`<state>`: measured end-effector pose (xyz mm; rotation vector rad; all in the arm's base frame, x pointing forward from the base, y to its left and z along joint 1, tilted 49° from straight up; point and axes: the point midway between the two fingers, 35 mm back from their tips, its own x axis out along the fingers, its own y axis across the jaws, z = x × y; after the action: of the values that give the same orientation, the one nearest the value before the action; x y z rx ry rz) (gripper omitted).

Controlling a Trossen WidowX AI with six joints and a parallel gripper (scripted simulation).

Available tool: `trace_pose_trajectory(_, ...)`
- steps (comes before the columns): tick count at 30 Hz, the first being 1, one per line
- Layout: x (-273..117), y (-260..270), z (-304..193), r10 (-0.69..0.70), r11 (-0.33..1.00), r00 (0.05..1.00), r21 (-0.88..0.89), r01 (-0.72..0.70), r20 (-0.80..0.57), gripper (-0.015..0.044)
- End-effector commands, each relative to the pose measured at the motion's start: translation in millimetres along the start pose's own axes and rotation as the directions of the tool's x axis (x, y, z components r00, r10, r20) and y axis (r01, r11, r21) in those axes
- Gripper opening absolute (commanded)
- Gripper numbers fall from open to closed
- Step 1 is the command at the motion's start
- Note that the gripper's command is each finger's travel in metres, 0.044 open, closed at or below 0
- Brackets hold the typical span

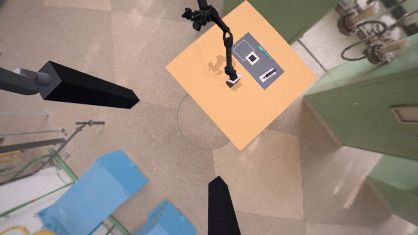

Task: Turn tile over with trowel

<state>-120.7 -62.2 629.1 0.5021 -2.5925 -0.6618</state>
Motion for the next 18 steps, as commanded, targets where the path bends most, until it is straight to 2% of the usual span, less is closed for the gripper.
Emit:
trace_pose_trajectory(1, 0.0, 0.0, 0.0, 0.000, 1.000, 1.000, 0.000, 0.000, 0.000, 0.0374)
trace_pose_trajectory(11, 0.0, -0.1, 0.0, 0.000, 1.000, 1.000, 0.000, 0.000, 0.000, 0.0111)
trace_pose_trajectory(18, 0.0, -0.1, 0.0, 0.000, 1.000, 1.000, 0.000, 0.000, 0.000, 0.0100)
